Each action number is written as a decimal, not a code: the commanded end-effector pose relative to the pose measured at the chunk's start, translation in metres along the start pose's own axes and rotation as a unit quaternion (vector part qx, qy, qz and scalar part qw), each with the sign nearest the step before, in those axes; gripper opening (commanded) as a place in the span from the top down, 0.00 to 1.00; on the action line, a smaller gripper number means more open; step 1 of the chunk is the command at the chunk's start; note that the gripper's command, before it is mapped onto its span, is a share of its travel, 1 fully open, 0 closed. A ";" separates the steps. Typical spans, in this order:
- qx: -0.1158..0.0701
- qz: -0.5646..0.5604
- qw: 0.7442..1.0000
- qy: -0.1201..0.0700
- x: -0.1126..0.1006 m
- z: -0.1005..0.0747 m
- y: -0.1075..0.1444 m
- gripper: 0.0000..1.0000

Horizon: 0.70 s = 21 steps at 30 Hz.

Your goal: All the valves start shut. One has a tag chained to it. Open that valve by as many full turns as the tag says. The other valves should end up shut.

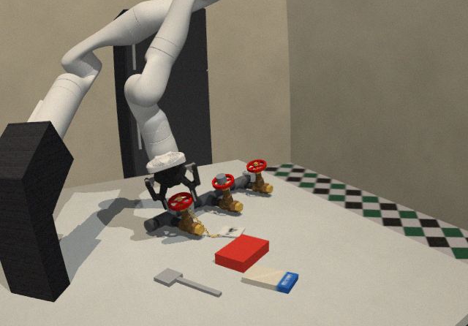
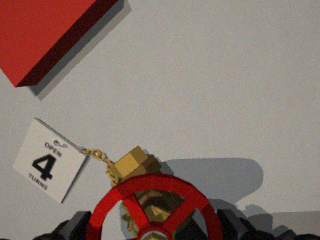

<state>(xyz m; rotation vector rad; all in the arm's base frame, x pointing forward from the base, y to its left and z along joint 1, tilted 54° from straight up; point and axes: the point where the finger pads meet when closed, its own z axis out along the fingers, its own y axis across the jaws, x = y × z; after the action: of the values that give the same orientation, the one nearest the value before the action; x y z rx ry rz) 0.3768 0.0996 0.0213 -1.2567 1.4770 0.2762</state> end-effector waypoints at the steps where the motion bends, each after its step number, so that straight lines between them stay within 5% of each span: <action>1: 0.001 -0.016 1.000 -0.004 -0.006 0.000 0.000 0.25; 18: 0.001 -0.030 1.000 -0.004 -0.006 0.000 0.000 0.25; 19: 0.001 -0.030 1.000 -0.004 -0.006 0.000 0.000 0.00; 21: 0.001 -0.030 1.000 -0.004 -0.006 0.000 0.000 0.00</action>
<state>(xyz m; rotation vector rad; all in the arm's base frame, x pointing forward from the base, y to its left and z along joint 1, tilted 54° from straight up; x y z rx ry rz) 0.3765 0.1004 0.0220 -1.2923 1.4414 0.2429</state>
